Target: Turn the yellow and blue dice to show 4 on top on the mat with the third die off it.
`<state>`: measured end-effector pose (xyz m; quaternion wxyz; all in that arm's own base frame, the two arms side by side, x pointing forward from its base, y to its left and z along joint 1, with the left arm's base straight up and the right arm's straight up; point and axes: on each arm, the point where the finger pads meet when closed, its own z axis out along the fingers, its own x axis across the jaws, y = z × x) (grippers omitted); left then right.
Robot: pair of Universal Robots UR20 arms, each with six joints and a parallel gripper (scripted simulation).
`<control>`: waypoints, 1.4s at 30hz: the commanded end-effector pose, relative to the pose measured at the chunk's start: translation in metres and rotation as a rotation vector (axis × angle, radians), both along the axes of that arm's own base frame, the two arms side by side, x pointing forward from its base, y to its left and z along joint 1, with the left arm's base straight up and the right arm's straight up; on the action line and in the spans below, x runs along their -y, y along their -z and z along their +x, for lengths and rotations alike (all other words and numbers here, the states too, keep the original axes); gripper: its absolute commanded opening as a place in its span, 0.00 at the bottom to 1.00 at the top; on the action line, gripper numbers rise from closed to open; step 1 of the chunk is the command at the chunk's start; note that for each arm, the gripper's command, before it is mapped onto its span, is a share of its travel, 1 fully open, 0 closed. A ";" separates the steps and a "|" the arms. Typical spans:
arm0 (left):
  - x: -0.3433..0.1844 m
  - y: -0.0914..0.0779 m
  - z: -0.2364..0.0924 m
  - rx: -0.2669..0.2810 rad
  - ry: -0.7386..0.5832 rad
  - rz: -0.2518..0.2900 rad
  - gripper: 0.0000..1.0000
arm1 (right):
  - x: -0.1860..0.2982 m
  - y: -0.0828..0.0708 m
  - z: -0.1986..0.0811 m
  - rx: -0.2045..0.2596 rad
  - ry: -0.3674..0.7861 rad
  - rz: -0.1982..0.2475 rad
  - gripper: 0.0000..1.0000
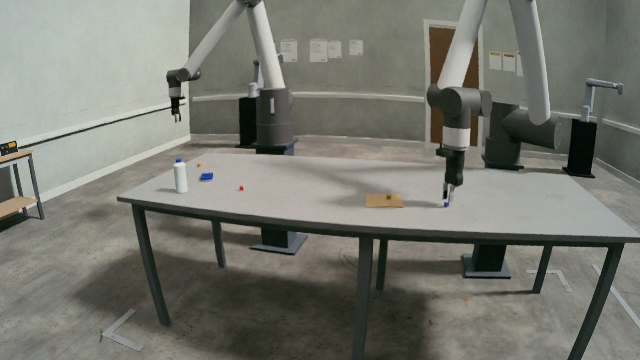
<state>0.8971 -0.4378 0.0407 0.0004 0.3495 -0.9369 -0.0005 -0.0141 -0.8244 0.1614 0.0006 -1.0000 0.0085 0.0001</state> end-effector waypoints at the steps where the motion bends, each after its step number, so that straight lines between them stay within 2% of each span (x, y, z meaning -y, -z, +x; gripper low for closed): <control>1: 0.000 -0.001 0.000 0.001 0.000 -0.001 0.64 | 0.000 -0.001 0.000 0.000 0.000 -0.001 1.00; 11: 0.000 0.001 0.000 0.001 0.000 -0.001 0.64 | 0.000 -0.001 0.000 0.000 0.000 -0.001 1.00; 30: 0.000 0.018 0.000 0.001 0.000 -0.001 0.64 | 0.000 -0.001 0.000 0.000 0.000 -0.001 1.00; 42: 0.000 0.019 0.000 0.001 0.000 -0.001 0.64 | 0.000 -0.001 0.000 0.000 0.000 -0.001 1.00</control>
